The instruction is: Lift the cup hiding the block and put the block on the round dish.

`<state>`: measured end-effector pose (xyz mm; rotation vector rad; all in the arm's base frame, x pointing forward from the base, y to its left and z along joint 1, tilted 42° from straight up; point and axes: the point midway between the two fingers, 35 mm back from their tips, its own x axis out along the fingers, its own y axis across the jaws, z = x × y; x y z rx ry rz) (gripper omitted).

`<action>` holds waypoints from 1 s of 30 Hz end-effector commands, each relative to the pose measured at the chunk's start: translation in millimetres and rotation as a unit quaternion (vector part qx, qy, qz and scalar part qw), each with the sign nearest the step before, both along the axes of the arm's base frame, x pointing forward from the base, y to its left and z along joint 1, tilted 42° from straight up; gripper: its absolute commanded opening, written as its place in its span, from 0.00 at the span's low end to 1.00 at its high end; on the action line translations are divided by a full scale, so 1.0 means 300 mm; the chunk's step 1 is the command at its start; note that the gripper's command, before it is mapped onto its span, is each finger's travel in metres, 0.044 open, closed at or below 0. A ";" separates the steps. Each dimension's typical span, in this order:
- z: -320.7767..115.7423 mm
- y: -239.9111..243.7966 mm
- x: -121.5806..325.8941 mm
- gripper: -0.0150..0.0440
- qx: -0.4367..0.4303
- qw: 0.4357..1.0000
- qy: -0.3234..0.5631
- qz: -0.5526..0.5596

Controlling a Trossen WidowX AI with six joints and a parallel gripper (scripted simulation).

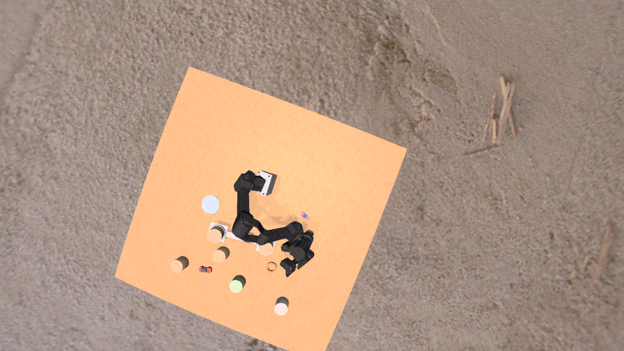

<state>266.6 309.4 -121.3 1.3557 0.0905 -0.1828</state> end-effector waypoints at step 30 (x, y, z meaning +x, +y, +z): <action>0.365 -0.048 -0.013 1.00 -0.393 0.908 0.119 0.086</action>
